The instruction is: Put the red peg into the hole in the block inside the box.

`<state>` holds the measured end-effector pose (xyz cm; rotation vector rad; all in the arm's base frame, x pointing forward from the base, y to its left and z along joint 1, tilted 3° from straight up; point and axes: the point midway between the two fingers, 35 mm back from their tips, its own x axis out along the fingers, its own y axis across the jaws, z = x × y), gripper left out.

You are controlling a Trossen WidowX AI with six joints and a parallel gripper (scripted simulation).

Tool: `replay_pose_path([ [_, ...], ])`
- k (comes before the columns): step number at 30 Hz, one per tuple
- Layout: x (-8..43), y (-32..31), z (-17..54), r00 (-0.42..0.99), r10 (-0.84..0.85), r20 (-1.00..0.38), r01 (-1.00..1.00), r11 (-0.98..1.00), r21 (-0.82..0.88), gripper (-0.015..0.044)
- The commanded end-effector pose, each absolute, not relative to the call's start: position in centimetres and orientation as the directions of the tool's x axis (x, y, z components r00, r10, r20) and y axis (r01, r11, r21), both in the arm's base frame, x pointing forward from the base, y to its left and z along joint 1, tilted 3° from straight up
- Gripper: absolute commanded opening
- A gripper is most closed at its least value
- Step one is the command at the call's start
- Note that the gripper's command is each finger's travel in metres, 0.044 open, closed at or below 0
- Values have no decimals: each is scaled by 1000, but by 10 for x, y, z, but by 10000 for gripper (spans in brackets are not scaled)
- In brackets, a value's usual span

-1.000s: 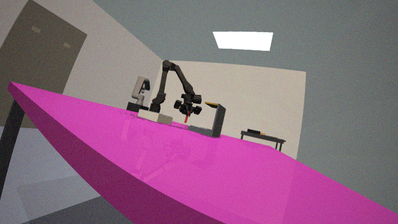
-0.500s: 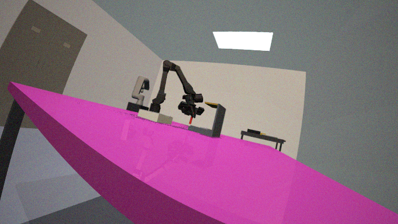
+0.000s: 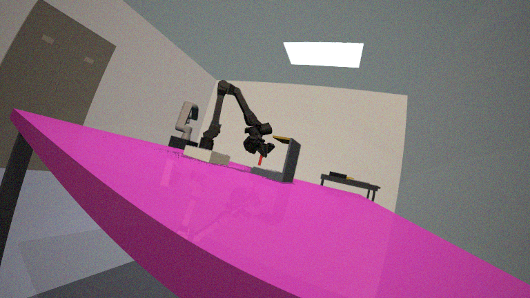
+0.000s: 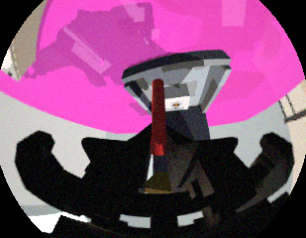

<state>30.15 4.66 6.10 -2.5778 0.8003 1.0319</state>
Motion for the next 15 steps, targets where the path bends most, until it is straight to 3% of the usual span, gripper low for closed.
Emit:
replay_pose_path([
  [1,309,55,64,632,-364,-684,-523,-852,-30,0],
  [15,334,58,67,665,-333,-668,-471,-882,-29,0],
])
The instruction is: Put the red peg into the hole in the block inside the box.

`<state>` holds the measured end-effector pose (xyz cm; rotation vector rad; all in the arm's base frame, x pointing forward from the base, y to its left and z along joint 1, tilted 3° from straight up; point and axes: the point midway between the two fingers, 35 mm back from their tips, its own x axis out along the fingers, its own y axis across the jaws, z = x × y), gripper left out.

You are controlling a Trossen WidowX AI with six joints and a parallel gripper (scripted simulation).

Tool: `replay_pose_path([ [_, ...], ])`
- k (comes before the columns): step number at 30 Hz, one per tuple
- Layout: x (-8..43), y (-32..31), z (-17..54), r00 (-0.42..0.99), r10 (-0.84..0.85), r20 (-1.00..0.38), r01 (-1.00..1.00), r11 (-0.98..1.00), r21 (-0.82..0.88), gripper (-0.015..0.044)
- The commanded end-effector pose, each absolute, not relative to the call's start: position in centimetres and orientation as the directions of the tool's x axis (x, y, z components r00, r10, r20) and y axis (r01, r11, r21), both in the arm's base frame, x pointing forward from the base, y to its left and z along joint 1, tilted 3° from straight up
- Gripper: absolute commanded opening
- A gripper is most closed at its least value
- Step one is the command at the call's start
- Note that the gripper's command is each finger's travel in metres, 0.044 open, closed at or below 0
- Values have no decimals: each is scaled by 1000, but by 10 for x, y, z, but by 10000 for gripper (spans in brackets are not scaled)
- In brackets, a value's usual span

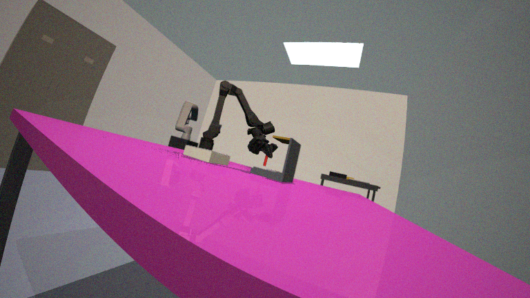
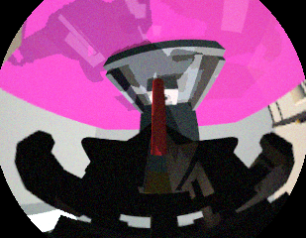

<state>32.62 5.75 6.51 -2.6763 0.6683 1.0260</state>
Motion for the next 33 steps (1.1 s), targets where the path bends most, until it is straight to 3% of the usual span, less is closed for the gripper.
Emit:
replay_pose_path([
  [1,335,57,67,665,-333,-668,-471,-882,-29,0],
  [33,359,45,67,666,-334,-667,-471,-882,-29,0],
])
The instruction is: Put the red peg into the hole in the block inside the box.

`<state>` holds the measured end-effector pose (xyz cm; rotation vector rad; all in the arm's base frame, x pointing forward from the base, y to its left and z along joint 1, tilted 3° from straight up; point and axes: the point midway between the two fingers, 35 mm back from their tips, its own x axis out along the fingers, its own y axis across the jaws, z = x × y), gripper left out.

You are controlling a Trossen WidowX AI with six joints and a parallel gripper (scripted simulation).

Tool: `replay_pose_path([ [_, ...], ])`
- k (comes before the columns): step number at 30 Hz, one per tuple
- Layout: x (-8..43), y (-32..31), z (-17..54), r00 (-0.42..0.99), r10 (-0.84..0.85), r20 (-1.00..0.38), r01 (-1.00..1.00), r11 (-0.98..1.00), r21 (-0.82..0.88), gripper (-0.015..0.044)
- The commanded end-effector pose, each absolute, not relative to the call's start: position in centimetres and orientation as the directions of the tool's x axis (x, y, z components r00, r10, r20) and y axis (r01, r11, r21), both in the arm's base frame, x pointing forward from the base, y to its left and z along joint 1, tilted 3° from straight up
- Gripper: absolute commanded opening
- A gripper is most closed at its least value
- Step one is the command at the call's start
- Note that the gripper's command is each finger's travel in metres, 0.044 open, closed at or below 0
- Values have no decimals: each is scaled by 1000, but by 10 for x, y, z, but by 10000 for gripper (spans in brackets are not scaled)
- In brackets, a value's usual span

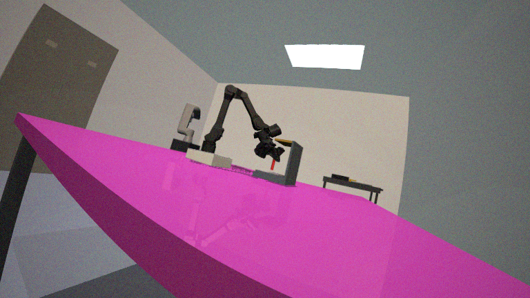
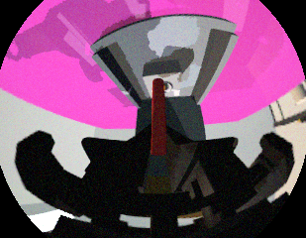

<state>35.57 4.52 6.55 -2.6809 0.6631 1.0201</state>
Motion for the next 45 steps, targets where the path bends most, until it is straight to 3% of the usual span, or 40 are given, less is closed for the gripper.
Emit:
replay_pose_path([
  [1,359,45,67,667,-334,-667,-471,-882,-29,0],
  [45,376,42,67,667,-334,-665,-471,-882,-29,0],
])
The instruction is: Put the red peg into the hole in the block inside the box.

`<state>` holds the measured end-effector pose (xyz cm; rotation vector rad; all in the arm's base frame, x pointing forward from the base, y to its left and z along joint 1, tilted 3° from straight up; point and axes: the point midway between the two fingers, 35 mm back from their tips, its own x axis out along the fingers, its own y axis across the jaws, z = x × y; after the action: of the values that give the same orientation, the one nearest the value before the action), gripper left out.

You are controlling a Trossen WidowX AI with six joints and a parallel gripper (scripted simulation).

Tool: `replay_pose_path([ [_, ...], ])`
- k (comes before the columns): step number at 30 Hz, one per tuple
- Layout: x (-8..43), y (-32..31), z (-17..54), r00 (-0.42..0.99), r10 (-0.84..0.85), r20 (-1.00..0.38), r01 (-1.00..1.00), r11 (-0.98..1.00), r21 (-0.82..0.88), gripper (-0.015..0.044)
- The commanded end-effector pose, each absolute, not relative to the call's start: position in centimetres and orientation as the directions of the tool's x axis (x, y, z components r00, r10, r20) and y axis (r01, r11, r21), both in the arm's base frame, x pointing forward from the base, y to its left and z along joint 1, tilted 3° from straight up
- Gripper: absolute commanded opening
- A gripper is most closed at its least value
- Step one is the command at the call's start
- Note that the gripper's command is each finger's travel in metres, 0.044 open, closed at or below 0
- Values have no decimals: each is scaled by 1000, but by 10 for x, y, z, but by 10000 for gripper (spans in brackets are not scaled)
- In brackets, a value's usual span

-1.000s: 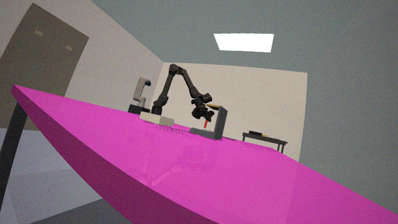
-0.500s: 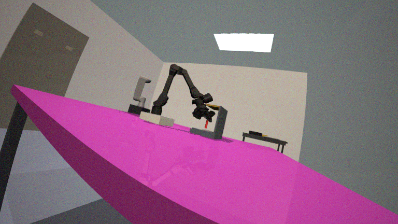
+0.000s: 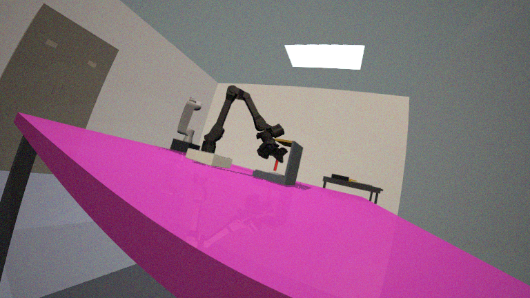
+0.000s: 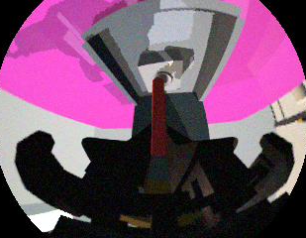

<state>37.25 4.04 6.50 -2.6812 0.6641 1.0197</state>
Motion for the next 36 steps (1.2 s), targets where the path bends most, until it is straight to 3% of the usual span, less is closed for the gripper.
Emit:
replay_pose_path([
  [1,376,42,67,667,-334,-665,-471,-882,-29,0],
  [36,379,43,53,668,-334,-665,-471,-882,-29,0],
])
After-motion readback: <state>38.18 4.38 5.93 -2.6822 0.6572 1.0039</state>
